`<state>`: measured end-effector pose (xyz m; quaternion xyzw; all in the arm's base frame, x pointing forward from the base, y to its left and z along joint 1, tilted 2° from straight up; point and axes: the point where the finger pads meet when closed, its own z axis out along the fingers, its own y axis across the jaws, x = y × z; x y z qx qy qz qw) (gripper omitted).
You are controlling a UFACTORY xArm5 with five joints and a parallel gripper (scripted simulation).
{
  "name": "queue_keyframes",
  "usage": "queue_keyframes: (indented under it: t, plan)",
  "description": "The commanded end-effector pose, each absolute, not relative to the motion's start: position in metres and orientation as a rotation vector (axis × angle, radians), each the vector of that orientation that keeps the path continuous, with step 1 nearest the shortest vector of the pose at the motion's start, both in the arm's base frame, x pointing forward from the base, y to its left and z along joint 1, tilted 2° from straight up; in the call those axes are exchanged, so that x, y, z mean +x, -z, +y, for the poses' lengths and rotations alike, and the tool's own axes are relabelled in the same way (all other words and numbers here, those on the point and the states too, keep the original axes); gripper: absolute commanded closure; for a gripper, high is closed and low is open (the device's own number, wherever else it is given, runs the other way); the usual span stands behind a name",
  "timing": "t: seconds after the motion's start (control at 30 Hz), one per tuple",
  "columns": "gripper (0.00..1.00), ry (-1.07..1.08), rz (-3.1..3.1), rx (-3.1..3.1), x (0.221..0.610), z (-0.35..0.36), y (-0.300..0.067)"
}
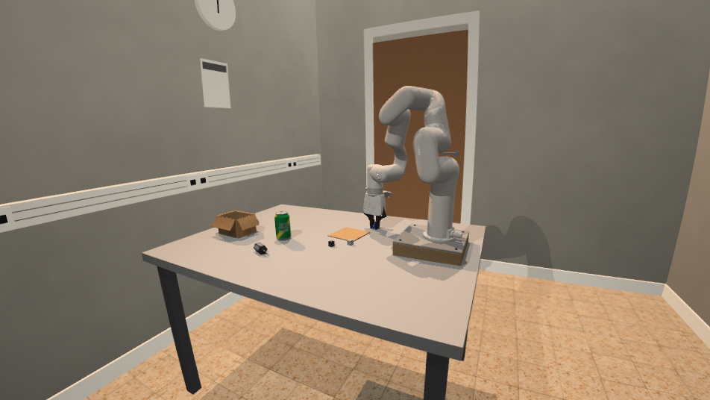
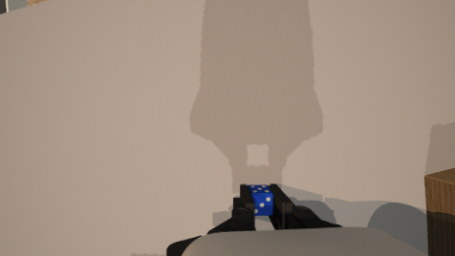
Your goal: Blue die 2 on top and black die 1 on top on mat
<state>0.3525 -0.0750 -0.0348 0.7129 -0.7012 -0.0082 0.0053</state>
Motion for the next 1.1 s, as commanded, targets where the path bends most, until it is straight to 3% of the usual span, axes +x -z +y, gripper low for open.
queue_keyframes:
  t: [0.0, 0.8, 1.07]
  plan:
    - [0.85, 0.022, -2.197, 2.233, 0.354, -0.075, 0.034]
    - [0.85, 0.022, -2.197, 2.233, 0.354, -0.075, 0.028]
    - [0.85, 0.022, -2.197, 2.233, 0.355, -0.074, -0.023]
